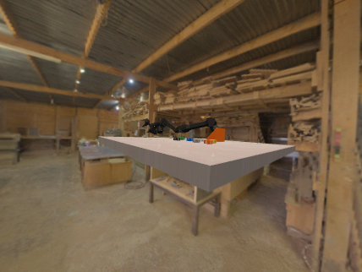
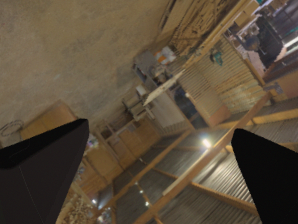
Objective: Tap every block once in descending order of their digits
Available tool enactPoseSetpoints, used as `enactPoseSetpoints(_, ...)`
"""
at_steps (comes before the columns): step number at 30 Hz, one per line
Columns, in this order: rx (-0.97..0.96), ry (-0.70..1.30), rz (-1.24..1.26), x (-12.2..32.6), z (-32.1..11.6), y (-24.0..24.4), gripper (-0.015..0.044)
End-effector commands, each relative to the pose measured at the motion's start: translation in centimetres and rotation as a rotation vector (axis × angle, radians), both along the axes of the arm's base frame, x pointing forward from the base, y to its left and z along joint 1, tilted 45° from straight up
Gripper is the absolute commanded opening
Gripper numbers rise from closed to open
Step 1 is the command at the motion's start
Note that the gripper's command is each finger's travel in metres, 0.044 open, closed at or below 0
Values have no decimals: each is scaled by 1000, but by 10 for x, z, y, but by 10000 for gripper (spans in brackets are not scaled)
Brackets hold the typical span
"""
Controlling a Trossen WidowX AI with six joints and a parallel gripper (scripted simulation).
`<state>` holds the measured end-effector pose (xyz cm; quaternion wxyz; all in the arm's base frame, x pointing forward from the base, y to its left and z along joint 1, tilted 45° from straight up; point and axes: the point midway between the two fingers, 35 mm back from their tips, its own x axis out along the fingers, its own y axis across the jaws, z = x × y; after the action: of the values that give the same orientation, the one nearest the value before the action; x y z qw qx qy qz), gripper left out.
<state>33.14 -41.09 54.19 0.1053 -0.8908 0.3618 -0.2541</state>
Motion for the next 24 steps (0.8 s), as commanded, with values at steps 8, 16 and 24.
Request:
enactPoseSetpoints(8, -331, -121, -89, -84, 91, 43, 400)
enactPoseSetpoints(16, -657, -244, -191, -174, 164, 118, 400)
enactPoseSetpoints(24, -1037, -314, -297, -247, 208, 231, 400)
